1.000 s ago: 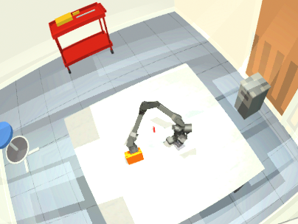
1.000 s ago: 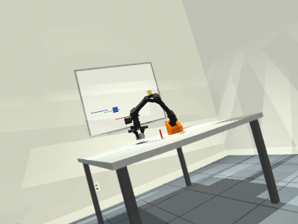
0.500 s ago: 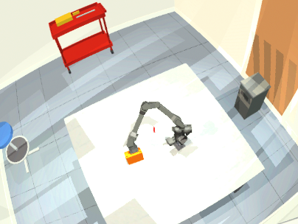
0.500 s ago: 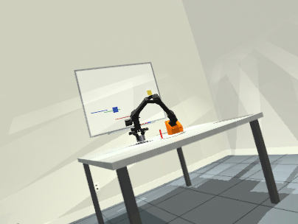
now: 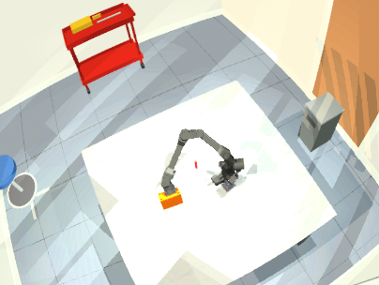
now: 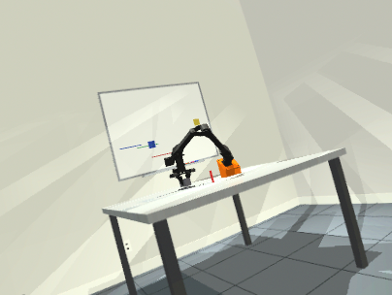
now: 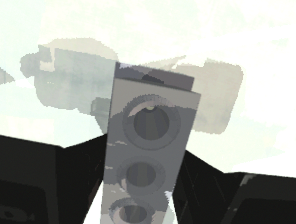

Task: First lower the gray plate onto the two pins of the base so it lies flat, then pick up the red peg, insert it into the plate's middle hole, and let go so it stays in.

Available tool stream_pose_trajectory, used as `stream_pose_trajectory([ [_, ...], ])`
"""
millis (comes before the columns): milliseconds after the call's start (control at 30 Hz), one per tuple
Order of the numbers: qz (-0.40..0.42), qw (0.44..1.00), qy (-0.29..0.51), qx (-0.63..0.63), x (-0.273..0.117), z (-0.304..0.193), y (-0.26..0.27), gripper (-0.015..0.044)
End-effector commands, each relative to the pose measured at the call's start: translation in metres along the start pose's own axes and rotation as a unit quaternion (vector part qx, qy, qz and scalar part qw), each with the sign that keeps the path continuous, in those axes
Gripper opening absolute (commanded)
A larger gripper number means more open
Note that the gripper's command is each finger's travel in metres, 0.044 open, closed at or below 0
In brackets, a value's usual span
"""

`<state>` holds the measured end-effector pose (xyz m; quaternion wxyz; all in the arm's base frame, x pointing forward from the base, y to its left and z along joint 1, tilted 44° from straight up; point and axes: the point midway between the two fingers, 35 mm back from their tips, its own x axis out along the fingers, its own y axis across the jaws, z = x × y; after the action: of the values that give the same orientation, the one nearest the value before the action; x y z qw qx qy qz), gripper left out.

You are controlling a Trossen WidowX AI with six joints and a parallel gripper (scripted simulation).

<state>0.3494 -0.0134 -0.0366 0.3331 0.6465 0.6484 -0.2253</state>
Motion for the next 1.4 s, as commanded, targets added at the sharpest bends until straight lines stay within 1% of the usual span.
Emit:
stream_pose_trajectory([
  [0, 0.0, 1.0, 0.0, -0.002, -0.001, 0.0, 0.0, 0.021],
  [300, 0.0, 1.0, 0.0, -0.002, -0.001, 0.0, 0.0, 0.044],
  [500, 0.0, 1.0, -0.001, -0.002, -0.003, 0.0, 0.001, 0.044],
  [567, 0.001, 1.0, -0.004, 0.0, -0.025, 0.003, 0.004, 0.044],
  [700, 0.0, 1.0, -0.005, 0.003, -0.094, 0.004, 0.003, 0.044],
  [767, -0.001, 1.0, -0.001, 0.003, -0.113, 0.002, 0.001, 0.044],
  [1067, -0.001, 1.0, 0.0, 0.001, -0.118, 0.002, 0.0, 0.044],
  [1133, -0.001, 1.0, -0.001, -0.016, -0.121, -0.016, -0.002, 0.044],
  [1367, -0.002, 0.994, -0.001, -0.108, -0.126, -0.109, -0.033, 0.044],
])
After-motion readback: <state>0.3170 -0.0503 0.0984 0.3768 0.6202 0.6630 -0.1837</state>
